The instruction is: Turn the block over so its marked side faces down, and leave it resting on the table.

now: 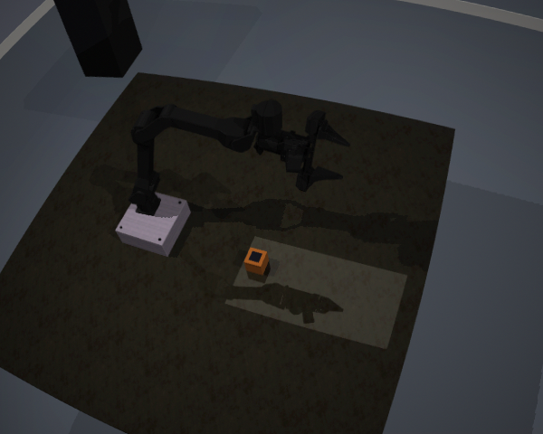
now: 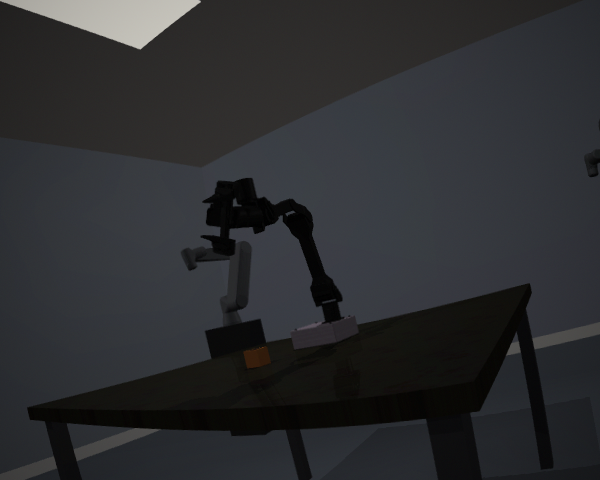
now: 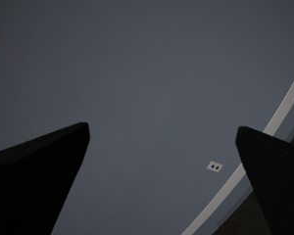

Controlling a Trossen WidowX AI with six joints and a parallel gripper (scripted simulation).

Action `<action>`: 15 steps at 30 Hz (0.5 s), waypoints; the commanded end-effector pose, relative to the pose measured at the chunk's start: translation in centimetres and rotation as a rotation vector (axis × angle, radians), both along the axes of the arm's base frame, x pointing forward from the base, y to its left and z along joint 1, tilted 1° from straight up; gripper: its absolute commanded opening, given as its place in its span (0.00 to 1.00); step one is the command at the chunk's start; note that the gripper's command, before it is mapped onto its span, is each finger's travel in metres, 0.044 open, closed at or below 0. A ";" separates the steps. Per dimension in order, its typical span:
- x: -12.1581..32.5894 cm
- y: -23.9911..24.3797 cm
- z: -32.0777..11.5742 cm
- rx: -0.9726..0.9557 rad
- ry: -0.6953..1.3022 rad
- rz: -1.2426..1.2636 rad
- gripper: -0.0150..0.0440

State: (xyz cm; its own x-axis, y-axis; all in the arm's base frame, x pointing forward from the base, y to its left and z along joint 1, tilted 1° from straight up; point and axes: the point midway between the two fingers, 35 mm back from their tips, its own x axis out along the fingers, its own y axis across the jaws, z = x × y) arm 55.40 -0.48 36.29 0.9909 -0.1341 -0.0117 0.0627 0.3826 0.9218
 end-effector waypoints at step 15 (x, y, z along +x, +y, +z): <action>-6.6 -6.9 -19.4 -0.631 0.957 0.305 1.00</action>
